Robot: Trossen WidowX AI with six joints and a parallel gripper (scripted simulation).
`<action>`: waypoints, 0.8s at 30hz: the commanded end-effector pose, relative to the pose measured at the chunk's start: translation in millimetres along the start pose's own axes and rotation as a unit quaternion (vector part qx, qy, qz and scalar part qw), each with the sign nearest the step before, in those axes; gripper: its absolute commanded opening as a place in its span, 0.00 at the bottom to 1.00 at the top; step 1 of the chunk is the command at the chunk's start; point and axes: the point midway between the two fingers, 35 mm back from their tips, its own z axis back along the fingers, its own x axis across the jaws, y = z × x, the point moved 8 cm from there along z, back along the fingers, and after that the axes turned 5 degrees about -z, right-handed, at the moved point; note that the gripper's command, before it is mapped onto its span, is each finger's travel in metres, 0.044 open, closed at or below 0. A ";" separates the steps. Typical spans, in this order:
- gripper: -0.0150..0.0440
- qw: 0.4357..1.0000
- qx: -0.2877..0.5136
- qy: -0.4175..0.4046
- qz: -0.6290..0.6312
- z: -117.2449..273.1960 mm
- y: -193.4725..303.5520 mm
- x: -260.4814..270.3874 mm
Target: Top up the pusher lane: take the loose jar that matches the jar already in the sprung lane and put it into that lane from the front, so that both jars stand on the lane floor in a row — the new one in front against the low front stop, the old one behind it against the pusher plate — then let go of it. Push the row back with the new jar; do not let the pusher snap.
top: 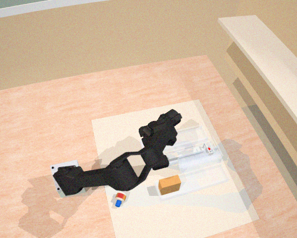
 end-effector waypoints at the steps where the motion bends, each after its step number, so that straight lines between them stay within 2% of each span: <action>1: 0.25 1.000 -0.011 0.001 -0.007 2.5 -8.2 -1.4; 24: 0.25 1.000 -0.011 0.002 -0.008 5.2 -16.8 -2.3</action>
